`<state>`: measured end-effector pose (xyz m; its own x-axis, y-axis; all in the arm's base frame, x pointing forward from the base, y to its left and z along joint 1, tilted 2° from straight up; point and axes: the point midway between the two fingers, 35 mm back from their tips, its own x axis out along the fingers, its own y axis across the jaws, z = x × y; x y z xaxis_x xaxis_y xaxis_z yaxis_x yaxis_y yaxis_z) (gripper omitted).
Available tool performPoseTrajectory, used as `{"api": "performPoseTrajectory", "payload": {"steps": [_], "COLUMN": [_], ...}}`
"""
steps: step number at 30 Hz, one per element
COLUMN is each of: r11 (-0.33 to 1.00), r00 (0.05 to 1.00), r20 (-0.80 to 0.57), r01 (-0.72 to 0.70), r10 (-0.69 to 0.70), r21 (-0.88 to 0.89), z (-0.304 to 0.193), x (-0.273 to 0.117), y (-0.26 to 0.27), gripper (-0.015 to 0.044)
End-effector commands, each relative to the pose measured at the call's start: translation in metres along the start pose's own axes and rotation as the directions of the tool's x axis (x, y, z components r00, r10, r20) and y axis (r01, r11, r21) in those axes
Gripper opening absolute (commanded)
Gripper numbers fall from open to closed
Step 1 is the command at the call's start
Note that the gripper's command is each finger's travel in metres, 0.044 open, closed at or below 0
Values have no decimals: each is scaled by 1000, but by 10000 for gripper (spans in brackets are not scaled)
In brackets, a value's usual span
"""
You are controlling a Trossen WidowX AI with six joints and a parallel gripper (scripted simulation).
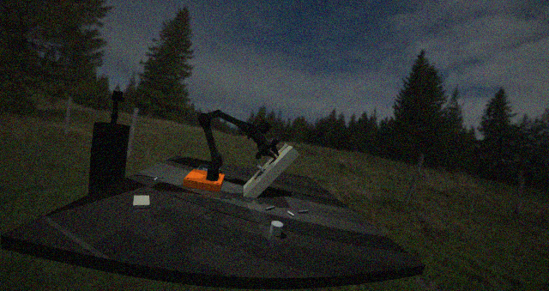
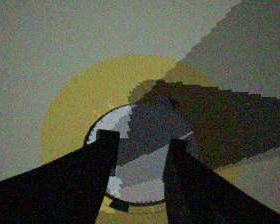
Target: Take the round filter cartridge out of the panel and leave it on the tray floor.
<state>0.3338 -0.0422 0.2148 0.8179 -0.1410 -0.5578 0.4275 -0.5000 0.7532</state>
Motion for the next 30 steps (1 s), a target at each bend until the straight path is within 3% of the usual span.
{"api": "performPoseTrajectory", "payload": {"steps": [1,15,24,26,30], "r11": [1000,1000,1000,1000,999], "r00": [1000,1000,1000,1000,1000], "r20": [-5,-5,0,0,-2], "r01": [-1,-1,1,1,0], "r10": [1,1,-1,-1,0], "r21": [-4,-4,0,0,-40], "z": [-1,-1,0,0,0], "x": [3,7,4,4,5], "y": [0,0,0,0,0], "gripper": [108,108,48,0,0]}}
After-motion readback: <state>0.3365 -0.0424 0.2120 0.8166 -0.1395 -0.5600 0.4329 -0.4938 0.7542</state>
